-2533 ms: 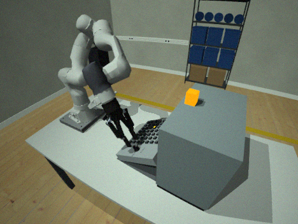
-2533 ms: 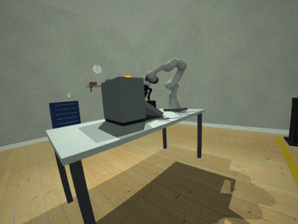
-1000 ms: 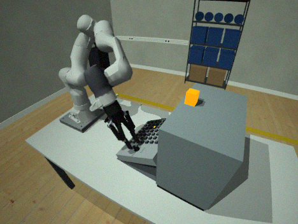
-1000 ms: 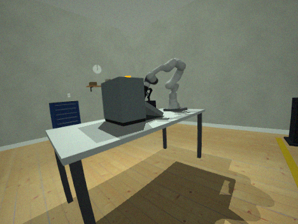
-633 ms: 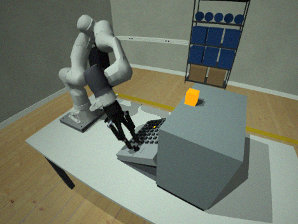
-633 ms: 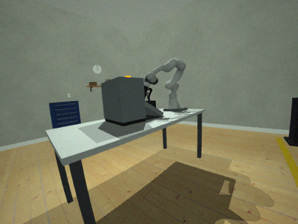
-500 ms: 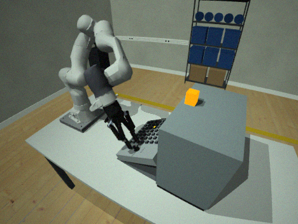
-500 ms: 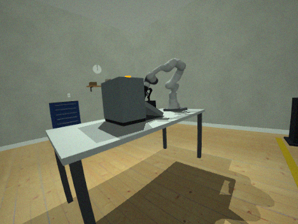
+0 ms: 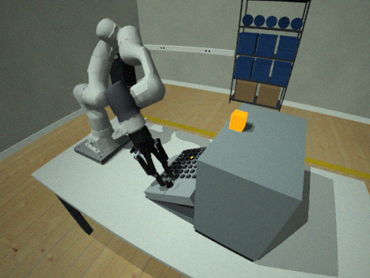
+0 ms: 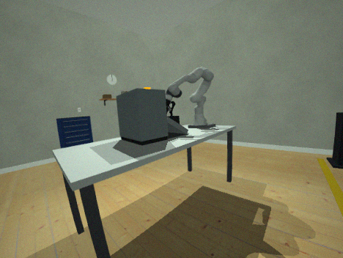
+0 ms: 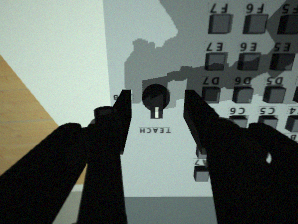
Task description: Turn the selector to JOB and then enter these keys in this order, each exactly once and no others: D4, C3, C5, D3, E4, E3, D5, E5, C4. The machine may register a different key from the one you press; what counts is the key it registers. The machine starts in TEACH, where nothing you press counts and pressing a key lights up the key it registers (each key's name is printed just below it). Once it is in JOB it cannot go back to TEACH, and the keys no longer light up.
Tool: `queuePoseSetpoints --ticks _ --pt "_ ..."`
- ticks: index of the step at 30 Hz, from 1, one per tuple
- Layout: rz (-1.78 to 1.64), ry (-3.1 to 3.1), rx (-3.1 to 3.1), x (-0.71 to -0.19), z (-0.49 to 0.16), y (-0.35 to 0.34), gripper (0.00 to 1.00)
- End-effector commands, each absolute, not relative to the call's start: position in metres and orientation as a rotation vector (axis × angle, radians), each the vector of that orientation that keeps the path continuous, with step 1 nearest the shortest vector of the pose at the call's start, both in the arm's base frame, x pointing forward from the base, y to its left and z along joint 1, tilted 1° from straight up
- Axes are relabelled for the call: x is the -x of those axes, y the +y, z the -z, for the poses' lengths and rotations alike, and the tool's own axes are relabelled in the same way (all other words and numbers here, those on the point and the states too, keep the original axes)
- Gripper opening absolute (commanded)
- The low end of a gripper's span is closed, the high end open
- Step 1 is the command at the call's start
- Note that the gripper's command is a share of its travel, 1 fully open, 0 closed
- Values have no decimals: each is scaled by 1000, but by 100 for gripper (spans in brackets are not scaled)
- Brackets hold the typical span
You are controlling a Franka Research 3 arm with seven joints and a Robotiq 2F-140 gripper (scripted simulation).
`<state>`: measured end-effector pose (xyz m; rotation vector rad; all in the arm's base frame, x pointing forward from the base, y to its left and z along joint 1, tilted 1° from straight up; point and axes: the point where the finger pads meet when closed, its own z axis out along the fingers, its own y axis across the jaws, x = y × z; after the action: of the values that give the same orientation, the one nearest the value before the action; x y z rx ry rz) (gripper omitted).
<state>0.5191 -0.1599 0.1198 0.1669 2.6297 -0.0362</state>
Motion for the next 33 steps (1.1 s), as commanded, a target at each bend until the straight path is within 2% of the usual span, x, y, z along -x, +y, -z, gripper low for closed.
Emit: queuePoseSetpoints --ticks 1,33 --pt "40 2626 -161 -521 -118 -161 40" --pt "40 2626 -161 -529 -105 -162 40"
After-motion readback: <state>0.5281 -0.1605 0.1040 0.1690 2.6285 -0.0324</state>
